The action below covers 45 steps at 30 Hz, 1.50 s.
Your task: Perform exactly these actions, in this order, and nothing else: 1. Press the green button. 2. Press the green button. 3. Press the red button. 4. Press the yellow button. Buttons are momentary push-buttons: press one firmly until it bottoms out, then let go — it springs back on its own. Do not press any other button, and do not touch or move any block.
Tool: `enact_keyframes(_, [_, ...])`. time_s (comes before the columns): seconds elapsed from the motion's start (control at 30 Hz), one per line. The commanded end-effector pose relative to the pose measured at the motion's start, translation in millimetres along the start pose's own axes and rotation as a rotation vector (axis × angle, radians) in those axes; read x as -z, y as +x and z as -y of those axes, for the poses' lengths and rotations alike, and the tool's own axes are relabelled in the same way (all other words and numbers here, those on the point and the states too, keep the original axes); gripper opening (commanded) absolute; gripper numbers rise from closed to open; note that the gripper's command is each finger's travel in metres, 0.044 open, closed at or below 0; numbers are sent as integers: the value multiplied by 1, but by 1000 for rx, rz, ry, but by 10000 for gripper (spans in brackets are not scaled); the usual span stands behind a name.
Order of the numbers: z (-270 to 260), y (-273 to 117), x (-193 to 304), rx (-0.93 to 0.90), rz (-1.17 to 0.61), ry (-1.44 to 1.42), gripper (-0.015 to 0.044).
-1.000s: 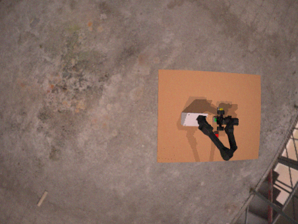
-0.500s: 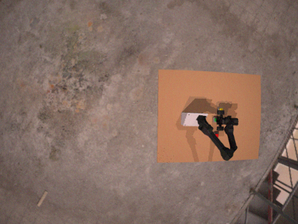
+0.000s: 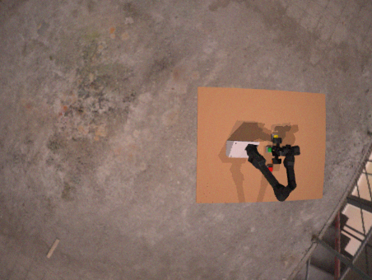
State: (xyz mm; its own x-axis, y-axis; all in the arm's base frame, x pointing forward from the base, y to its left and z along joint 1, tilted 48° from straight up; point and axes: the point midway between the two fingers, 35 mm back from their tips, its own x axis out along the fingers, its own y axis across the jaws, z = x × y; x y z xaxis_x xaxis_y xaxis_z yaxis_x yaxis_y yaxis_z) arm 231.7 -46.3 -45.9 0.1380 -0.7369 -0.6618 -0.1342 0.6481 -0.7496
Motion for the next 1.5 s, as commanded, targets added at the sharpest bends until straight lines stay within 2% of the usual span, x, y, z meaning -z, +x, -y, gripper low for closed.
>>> enact_keyframes(0.0, [0,3,0,-4,-2,4,20])
enact_keyframes(0.6, [0,30,1,-2,-3,3,20])
enact_keyframes(1.3, [0,30,1,-2,-3,3,20])
enact_keyframes(1.47, [0,-1,0,-4,-2,4,20])
